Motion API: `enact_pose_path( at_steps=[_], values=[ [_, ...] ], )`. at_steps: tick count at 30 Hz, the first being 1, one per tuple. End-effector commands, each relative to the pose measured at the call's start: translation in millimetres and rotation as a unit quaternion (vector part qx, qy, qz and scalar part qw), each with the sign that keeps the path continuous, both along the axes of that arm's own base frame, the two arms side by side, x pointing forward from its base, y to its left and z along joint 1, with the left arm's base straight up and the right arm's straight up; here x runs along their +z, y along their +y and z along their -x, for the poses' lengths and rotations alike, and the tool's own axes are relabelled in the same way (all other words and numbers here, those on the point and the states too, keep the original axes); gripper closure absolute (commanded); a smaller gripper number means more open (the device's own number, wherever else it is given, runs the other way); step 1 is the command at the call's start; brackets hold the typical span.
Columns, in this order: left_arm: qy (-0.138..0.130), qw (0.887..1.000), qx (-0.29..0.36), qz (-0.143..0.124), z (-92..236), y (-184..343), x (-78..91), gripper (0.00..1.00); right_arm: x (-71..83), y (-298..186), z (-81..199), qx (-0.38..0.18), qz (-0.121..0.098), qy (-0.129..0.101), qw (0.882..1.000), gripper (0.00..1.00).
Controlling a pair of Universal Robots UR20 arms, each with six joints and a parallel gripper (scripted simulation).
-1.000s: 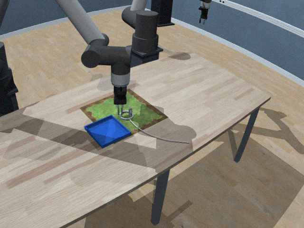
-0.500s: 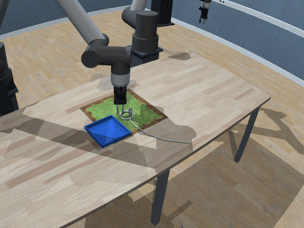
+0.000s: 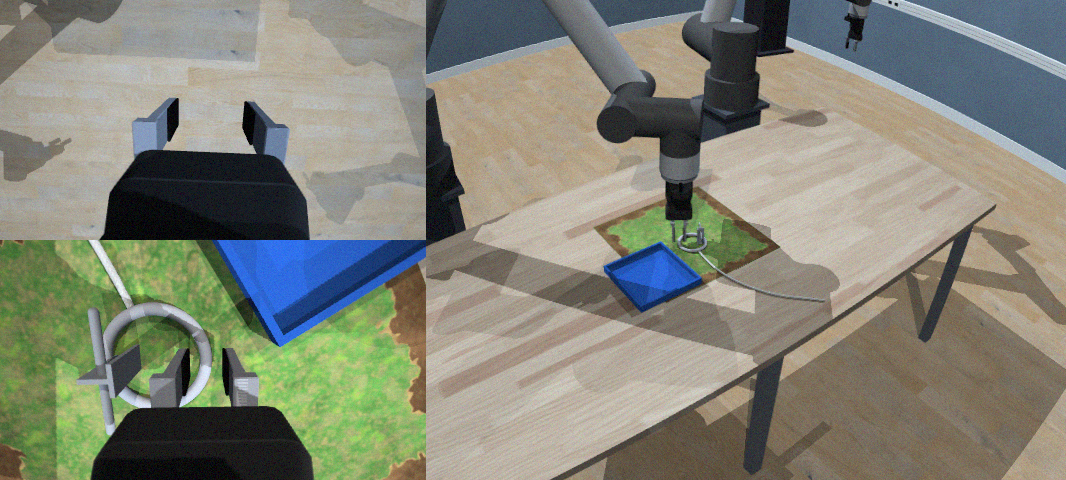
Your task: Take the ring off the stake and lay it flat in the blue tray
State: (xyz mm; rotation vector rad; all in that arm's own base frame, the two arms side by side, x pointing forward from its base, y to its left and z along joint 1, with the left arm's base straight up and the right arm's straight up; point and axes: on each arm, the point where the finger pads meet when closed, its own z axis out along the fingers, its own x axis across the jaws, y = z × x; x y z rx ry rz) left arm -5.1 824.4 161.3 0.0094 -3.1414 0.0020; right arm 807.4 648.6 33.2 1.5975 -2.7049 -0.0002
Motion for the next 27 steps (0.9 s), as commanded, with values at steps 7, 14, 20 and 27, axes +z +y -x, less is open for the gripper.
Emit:
enact_pose_path(
  at_steps=[7, 14, 20, 27],
  values=[
    [0.000, 1.000, 0.000, -0.001, 0.0, 0.5, 0.7, 0.00, 0.8, 0.4, -0.3, 0.000, 0.000, 0.000, 1.000, 0.44],
    [0.000, 1.000, 0.000, -0.001, 0.0, 0.5, 0.7, 0.00, 0.3, 0.4, -0.3, 0.000, 0.000, 0.000, 1.000, 0.44],
    [0.000, 1.000, 0.000, -0.001, 0.0, 0.5, 0.7, 0.00, -0.9, 0.4, -0.3, 0.000, 0.000, 0.000, 1.000, 0.44],
    [0.000, 1.000, 0.000, -0.001, 0.0, 0.5, 0.7, 0.00, -2.6, 0.4, -0.3, 0.000, 0.000, 0.000, 1.000, 0.44]
  ],
)
